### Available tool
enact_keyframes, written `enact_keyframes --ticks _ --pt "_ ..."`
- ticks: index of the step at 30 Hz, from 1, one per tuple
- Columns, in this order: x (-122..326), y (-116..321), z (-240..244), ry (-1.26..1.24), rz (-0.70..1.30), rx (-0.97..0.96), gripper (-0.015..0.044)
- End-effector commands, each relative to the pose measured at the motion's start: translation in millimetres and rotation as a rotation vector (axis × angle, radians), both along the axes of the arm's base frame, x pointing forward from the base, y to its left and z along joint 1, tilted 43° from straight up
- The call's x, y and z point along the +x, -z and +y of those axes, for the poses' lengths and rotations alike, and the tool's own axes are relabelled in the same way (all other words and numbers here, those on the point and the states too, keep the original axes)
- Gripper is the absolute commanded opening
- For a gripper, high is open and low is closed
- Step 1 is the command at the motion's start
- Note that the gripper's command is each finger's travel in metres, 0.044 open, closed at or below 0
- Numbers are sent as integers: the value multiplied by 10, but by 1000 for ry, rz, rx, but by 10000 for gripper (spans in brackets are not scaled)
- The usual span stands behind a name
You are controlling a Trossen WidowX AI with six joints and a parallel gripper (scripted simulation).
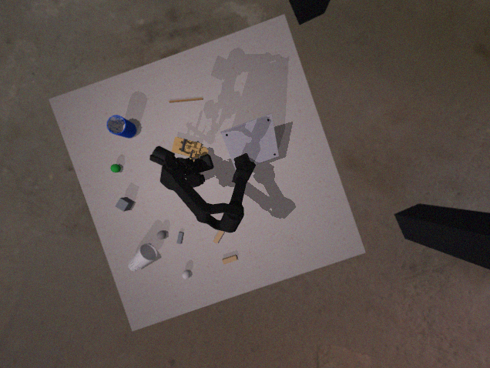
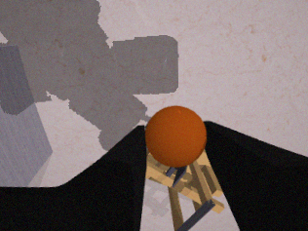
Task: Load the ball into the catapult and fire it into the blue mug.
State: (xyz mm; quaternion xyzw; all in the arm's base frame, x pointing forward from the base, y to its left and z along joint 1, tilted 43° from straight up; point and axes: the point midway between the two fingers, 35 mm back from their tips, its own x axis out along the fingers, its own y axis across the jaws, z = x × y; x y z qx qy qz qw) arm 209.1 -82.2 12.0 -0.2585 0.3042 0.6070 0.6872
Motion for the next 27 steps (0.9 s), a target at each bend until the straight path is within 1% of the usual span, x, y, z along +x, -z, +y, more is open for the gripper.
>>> enact_keyframes --ticks 1,27 --pt "-15 25 -37 57 71 10 0" --pt "-162 377 -207 609 775 79 0"
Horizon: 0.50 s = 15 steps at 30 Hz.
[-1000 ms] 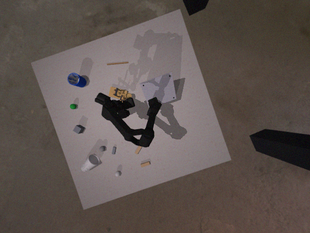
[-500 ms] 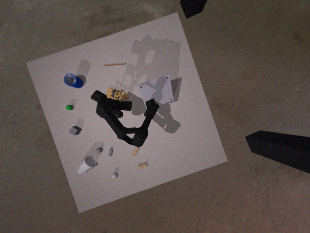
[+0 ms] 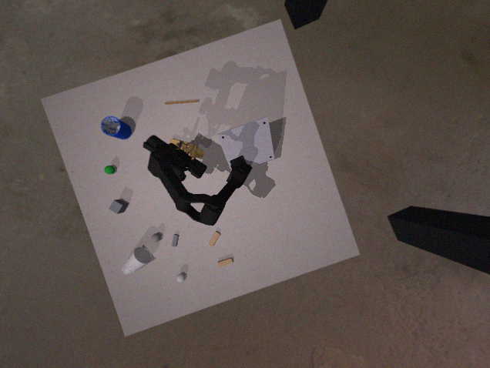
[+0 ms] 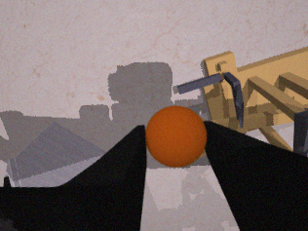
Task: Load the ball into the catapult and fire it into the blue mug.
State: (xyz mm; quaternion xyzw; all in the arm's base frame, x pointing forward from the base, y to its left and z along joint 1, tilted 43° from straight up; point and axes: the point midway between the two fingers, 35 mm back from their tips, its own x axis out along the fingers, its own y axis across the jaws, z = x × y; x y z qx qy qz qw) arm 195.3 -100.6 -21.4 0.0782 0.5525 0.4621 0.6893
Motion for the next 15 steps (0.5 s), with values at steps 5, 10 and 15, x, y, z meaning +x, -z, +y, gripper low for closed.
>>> enact_keyframes --ticks 5,10,15 --pt "-60 113 -50 154 218 11 0" --pt "-98 182 -73 251 358 15 0" --pt "-137 252 -94 346 499 15 0"
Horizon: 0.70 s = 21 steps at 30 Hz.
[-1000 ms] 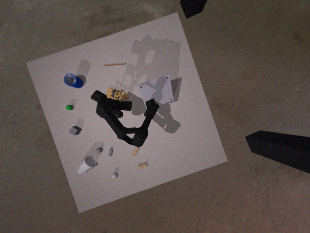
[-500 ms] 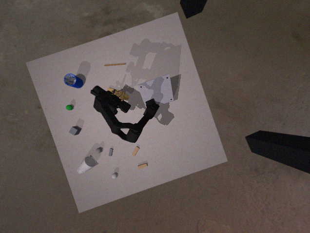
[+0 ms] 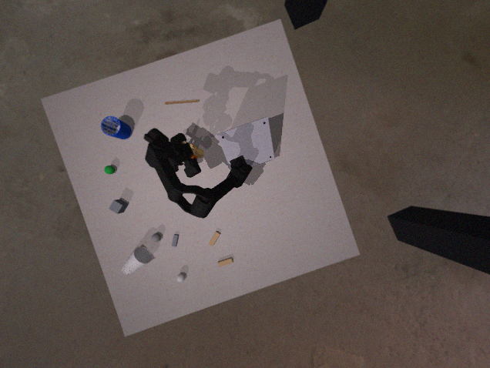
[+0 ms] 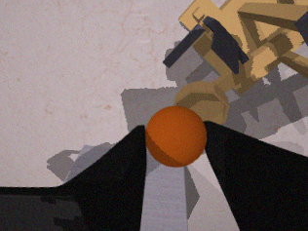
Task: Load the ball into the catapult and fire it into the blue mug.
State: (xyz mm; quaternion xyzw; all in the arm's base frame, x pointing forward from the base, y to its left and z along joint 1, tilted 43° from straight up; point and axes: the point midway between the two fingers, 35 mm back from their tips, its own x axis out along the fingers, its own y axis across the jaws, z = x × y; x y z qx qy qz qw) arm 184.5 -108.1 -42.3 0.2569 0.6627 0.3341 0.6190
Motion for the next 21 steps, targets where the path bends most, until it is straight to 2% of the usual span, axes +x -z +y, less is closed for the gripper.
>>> enact_keyframes --ticks 1,21 --pt "-37 57 -23 69 108 1 0" --pt "-193 317 -78 392 639 -21 0"
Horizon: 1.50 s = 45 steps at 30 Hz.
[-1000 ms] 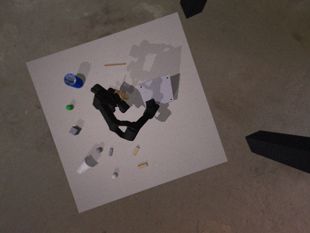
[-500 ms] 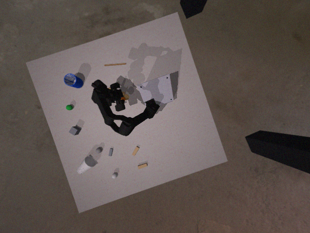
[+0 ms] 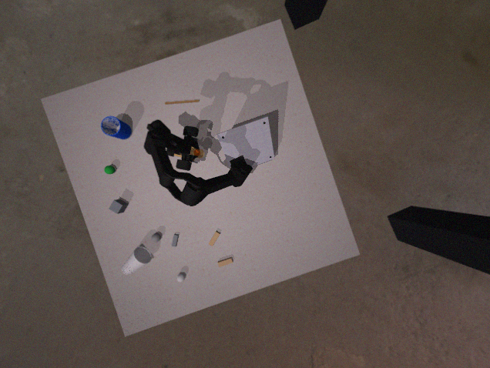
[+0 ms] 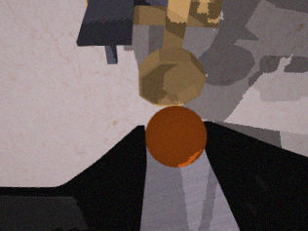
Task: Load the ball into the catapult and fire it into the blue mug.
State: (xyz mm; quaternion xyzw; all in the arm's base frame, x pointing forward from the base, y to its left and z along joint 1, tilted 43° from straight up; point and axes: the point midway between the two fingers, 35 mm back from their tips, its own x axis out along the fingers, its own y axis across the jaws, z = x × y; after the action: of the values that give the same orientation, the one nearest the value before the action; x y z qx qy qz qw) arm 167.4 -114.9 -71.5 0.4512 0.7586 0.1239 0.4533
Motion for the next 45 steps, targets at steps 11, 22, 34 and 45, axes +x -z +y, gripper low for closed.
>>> enact_keyframes --ticks 11,22,34,45 --pt "-20 137 94 27 52 -1 0" --pt "-1 236 189 27 51 -1 0" --pt "-1 209 161 22 47 -5 131" --pt "-50 -448 -481 26 52 -6 420"
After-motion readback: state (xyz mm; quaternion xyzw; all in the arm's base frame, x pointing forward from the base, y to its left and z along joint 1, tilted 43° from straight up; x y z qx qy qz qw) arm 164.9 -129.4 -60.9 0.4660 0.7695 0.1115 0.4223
